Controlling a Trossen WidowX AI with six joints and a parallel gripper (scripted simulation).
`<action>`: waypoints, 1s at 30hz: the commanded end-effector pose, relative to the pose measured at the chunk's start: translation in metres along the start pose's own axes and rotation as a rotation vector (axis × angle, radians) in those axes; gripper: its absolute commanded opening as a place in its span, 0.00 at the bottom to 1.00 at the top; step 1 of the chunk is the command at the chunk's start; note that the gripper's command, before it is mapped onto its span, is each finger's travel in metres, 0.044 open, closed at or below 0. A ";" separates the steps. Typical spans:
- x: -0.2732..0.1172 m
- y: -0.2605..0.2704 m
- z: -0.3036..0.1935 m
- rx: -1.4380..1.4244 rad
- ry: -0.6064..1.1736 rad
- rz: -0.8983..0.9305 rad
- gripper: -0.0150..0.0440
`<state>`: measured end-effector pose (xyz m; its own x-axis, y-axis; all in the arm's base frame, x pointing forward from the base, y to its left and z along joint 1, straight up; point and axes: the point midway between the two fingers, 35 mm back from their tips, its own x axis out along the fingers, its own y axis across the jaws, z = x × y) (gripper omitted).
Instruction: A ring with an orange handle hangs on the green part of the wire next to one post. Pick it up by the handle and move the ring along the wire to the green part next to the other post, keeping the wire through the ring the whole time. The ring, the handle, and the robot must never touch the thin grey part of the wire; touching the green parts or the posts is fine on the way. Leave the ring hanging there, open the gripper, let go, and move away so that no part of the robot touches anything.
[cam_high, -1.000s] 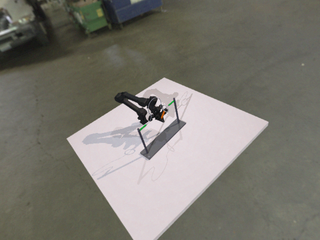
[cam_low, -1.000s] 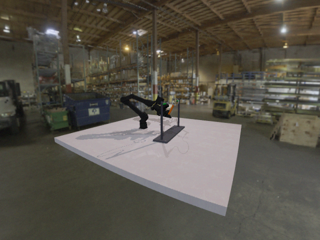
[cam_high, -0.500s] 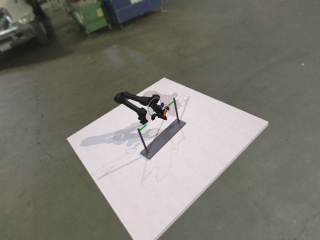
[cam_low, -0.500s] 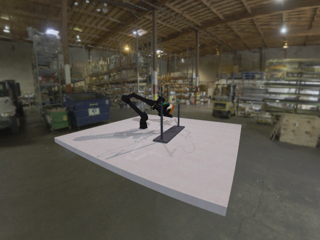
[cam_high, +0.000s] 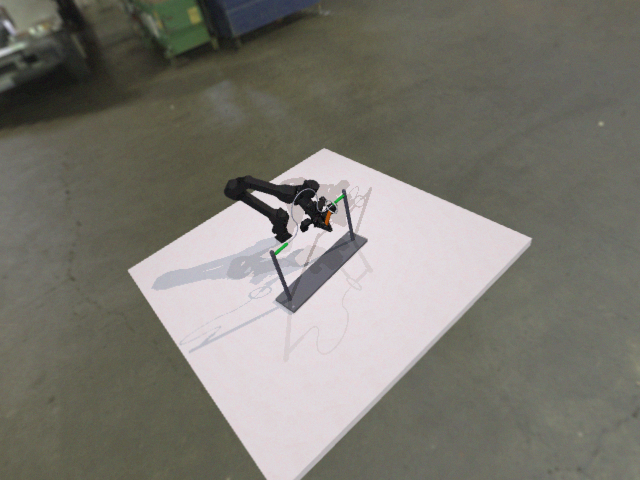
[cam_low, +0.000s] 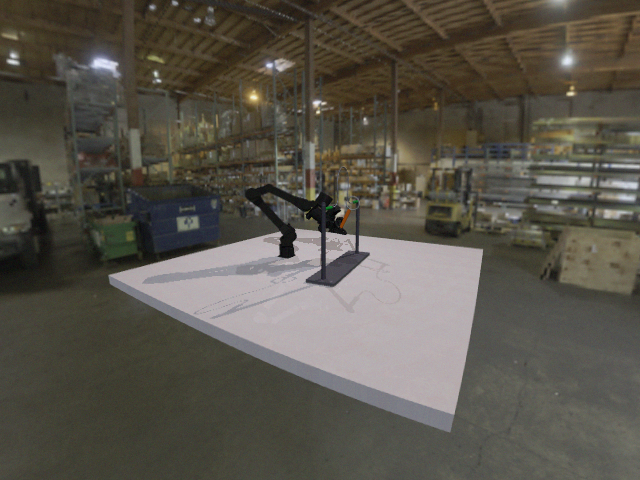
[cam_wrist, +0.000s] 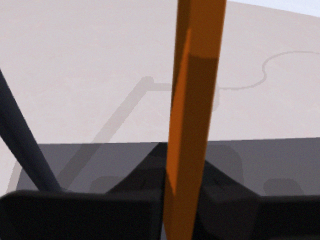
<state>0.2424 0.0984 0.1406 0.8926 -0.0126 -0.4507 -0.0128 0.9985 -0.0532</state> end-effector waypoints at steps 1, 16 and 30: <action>-0.001 0.005 0.003 0.012 -0.007 0.000 0.00; -0.003 0.020 0.003 0.013 -0.010 0.000 0.00; -0.002 0.029 0.000 0.013 -0.011 0.000 0.00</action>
<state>0.2396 0.1268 0.1408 0.8957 -0.0102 -0.4445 -0.0126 0.9988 -0.0483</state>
